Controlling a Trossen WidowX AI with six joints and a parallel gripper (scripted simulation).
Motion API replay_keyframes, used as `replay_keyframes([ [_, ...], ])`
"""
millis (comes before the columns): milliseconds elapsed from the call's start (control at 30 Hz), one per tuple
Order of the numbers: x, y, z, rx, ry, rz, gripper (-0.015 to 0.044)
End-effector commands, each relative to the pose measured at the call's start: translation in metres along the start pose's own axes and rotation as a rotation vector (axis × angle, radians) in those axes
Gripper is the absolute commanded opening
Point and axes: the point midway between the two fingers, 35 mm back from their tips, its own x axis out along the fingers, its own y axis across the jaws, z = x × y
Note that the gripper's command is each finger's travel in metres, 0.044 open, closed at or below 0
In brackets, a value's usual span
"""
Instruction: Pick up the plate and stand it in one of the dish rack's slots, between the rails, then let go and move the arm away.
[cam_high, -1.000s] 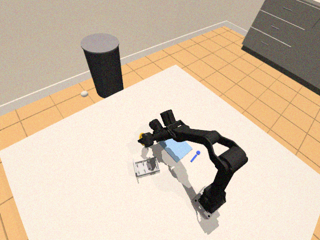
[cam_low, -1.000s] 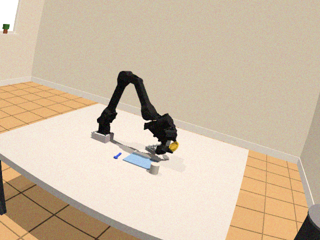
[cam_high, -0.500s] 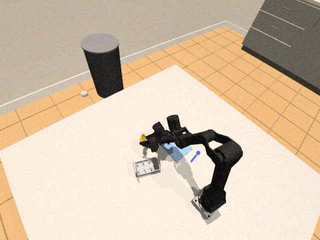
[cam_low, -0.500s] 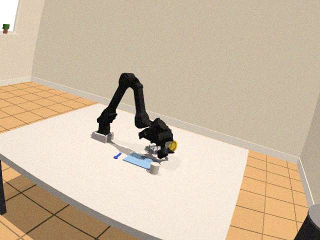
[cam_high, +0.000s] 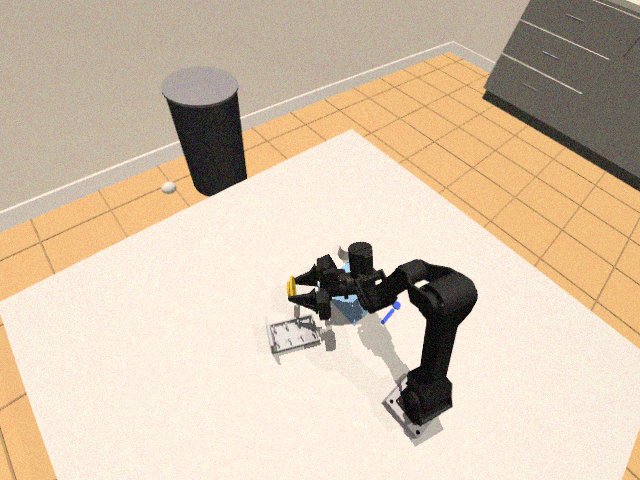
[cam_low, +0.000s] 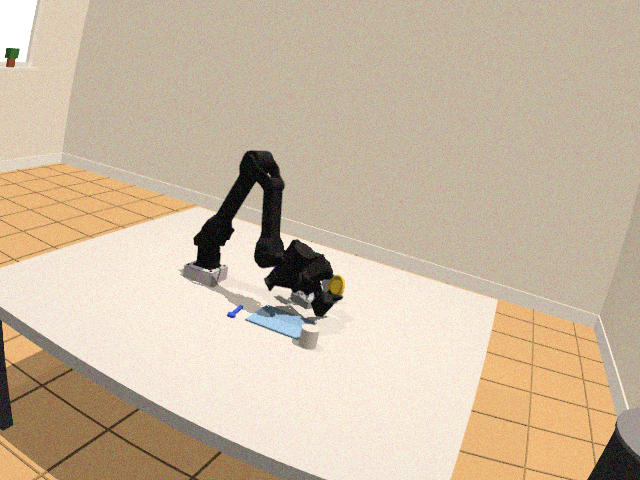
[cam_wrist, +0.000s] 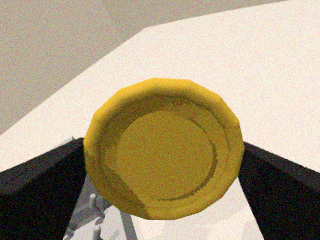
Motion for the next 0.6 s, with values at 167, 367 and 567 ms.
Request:
replay_keyframes([
  [167,-0.014,0.023,-0.015,-0.165,-0.054,0.101,0.0],
  [367,-0.025,0.039,-0.023,-0.272,-0.083,0.165,0.0],
  [567,-0.036,0.058,-0.032,-0.383,-0.106,0.23,0.0],
])
